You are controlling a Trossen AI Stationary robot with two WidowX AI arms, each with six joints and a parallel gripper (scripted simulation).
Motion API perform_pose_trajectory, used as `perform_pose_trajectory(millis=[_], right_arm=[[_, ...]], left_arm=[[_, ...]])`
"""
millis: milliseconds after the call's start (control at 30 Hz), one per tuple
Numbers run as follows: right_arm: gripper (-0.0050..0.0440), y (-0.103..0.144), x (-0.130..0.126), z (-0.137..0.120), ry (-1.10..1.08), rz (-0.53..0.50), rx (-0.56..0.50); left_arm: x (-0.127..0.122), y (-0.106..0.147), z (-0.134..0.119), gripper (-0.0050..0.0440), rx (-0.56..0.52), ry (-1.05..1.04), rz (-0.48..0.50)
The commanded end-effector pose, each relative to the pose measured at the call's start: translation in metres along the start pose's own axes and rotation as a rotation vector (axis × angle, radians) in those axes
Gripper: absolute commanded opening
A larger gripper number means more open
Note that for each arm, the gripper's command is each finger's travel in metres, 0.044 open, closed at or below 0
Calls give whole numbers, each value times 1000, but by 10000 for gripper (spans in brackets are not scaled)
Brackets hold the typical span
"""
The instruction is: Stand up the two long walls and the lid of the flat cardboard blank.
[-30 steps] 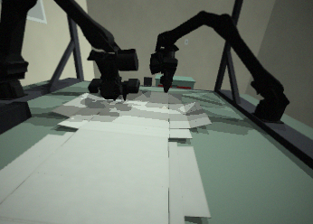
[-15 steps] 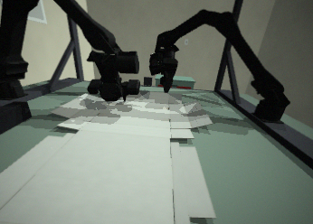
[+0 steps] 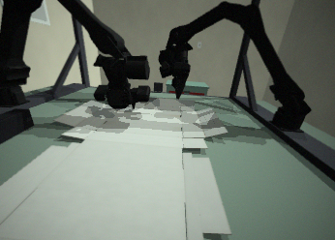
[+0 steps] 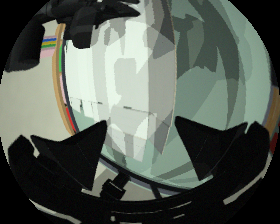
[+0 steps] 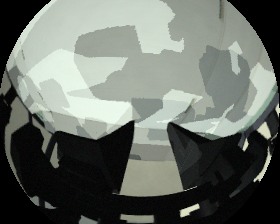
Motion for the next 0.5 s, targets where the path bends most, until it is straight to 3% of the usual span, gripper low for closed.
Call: perform_pose_trajectory(millis=[0,467], right_arm=[[195,-24,-13,4,-22,-57,-40],[195,-31,-23,-2,-28,-48,-53]], left_arm=[[15,16,1,403,-15,4,-129],[6,3,0,403,-15,4,-131]])
Point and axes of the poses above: on each arm, the point midway between the two fingers, 35 mm back from their tips, its own y axis back along the fingers, its own x axis across the jaws, z = x × y, the point moved 8 cm from there along y, back along the fingers, and after that the axes turned 10 degrees about y, right-handed, at the moved point
